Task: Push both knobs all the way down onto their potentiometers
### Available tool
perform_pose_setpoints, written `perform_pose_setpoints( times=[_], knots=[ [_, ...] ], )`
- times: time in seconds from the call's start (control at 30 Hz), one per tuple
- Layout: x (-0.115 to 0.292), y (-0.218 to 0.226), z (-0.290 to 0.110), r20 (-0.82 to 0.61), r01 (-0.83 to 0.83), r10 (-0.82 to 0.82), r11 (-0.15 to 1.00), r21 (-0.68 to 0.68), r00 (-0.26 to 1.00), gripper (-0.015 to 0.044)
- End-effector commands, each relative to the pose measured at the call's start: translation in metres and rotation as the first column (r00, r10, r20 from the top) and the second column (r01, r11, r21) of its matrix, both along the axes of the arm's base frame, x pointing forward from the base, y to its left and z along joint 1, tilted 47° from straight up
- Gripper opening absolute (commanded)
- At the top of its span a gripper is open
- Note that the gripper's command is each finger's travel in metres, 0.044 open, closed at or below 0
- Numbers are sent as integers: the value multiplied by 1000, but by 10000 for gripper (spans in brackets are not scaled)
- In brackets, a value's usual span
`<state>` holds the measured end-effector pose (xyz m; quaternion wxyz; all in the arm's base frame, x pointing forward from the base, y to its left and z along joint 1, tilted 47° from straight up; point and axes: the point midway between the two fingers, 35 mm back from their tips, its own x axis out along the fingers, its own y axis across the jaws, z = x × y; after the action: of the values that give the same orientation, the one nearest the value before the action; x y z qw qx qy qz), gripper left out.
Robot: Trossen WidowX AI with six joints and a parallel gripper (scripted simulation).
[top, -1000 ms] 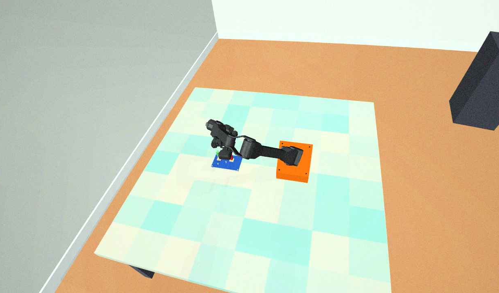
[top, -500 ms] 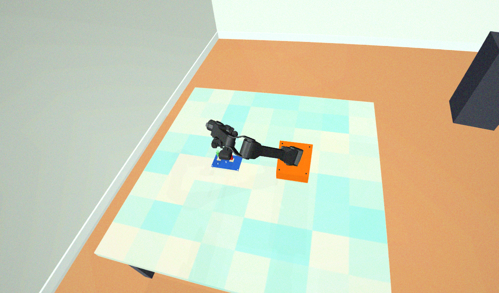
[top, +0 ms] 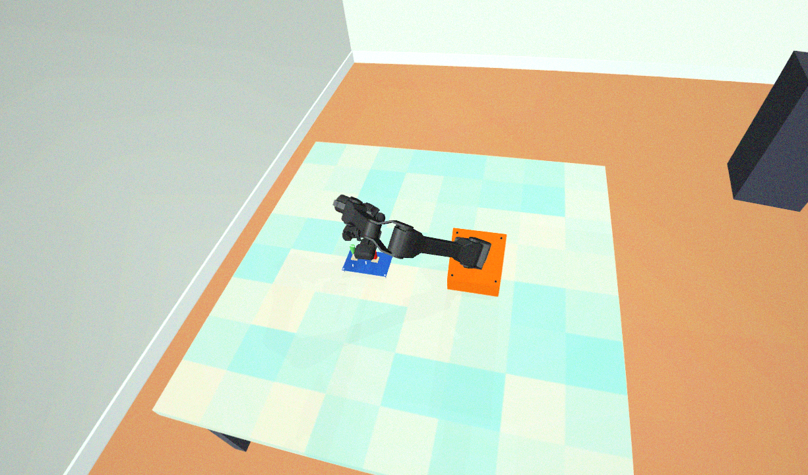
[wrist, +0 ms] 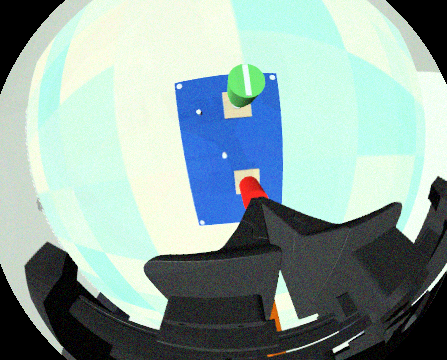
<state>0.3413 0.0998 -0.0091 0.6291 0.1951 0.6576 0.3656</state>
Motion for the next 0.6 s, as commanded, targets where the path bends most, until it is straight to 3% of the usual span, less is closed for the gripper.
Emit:
perform_pose_setpoints(
  times=[0.0,0.57],
  knots=[
    [0,0,0,-3,5,-5,1000,5,1000,0],
    [0,2,-1,-3,5,-5,1000,5,1000,0]
  ],
)
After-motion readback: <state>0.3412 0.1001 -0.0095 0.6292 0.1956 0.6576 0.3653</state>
